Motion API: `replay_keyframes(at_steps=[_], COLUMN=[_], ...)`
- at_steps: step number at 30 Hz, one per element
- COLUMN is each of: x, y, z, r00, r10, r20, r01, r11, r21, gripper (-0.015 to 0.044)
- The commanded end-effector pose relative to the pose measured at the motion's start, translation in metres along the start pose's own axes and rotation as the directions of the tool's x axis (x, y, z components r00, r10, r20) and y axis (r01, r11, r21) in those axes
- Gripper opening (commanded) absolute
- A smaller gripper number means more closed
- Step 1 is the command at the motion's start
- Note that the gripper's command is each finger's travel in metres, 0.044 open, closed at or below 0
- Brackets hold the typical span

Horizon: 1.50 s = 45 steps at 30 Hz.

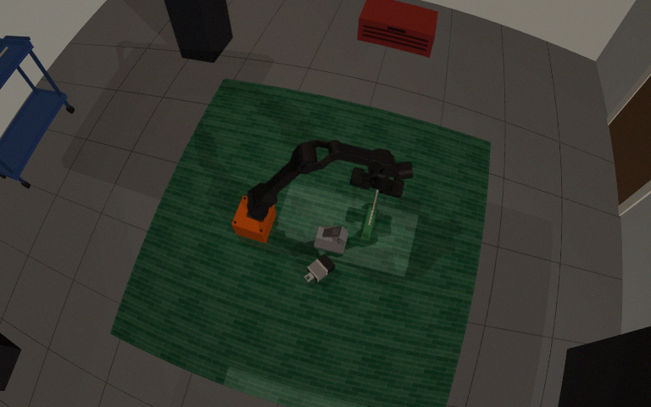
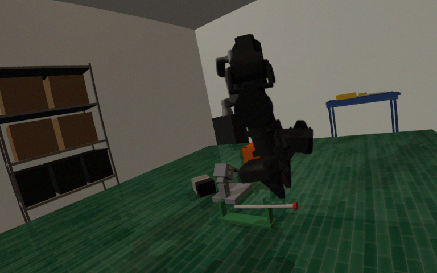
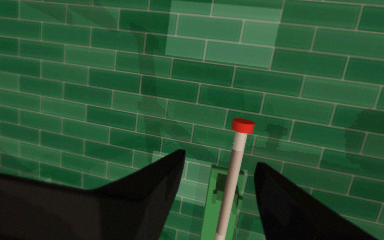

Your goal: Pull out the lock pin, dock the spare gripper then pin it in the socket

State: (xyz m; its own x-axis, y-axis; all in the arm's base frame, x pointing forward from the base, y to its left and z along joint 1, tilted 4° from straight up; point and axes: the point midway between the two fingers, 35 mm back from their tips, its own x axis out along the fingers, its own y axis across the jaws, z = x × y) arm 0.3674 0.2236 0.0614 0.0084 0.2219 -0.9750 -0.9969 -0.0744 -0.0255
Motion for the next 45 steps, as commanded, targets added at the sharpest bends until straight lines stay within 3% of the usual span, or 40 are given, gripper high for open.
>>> replay_keyframes(at_steps=[1, 7, 12, 18, 23, 30, 45], x=[-0.011, -0.025, -0.017, -0.077, -0.083, -0.019, 0.000], y=[0.001, 0.003, 0.003, -0.004, -0.005, -0.008, -0.010], z=[0.002, 0.004, 0.002, -0.042, -0.048, -0.060, -0.063], r00=[1.000, 1.000, 1.000, 0.997, 0.996, 0.996, 0.996], r10=[-0.001, 0.011, 0.014, -0.058, -0.067, -0.067, -0.067], r20=[0.000, -0.005, -0.006, -0.052, -0.059, -0.059, -0.059], r01=[0.001, -0.011, -0.014, 0.058, 0.067, 0.067, 0.067], r11=[1.000, 1.000, 1.000, 0.998, 0.998, 0.998, 0.998], r21=[0.000, 0.002, 0.003, -0.002, -0.006, -0.006, -0.006], gripper=[0.0200, 0.0200, 0.0331, 0.0180, 0.0180, 0.0180, 0.0180])
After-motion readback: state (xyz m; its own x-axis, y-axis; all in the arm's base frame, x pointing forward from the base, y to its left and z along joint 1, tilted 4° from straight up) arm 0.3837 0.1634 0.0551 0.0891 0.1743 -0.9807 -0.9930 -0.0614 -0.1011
